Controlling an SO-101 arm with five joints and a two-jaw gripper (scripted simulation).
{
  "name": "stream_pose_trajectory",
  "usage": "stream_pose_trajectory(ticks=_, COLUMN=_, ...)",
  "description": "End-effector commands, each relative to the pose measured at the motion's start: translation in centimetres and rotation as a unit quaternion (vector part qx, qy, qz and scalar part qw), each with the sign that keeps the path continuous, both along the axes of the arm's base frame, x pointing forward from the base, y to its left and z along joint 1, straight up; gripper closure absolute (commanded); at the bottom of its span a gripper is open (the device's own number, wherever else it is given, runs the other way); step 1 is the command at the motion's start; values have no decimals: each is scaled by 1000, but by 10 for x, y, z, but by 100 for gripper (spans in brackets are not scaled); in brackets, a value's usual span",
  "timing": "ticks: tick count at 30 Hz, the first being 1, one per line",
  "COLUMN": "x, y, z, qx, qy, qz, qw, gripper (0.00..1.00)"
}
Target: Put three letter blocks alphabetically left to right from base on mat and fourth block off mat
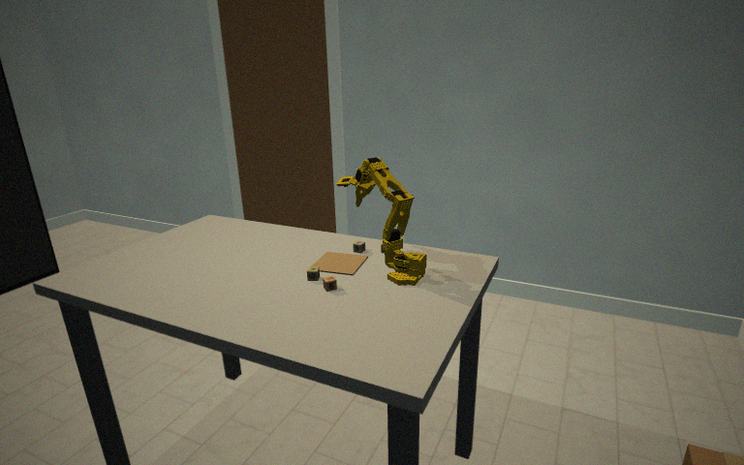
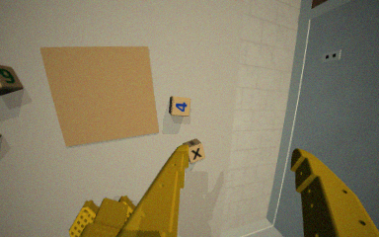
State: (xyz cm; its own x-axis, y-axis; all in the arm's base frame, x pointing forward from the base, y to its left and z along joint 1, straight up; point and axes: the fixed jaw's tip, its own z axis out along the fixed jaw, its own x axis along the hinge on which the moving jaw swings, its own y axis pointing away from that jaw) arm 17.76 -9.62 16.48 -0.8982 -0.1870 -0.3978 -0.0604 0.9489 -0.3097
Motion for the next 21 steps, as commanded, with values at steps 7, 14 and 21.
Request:
stream_pose_trajectory(ticks=7, x=16, y=21, z=19, qx=-108, qy=1, qz=217, qw=970, gripper=65)
stream_pose_trajectory(ticks=14, x=27, y=40, z=19, qx=-180, qy=28, qz=388, qw=903, gripper=65)
stream_pose_trajectory(ticks=21, x=34, y=54, z=20, qx=-232, qy=42, qz=501, qw=833, gripper=65)
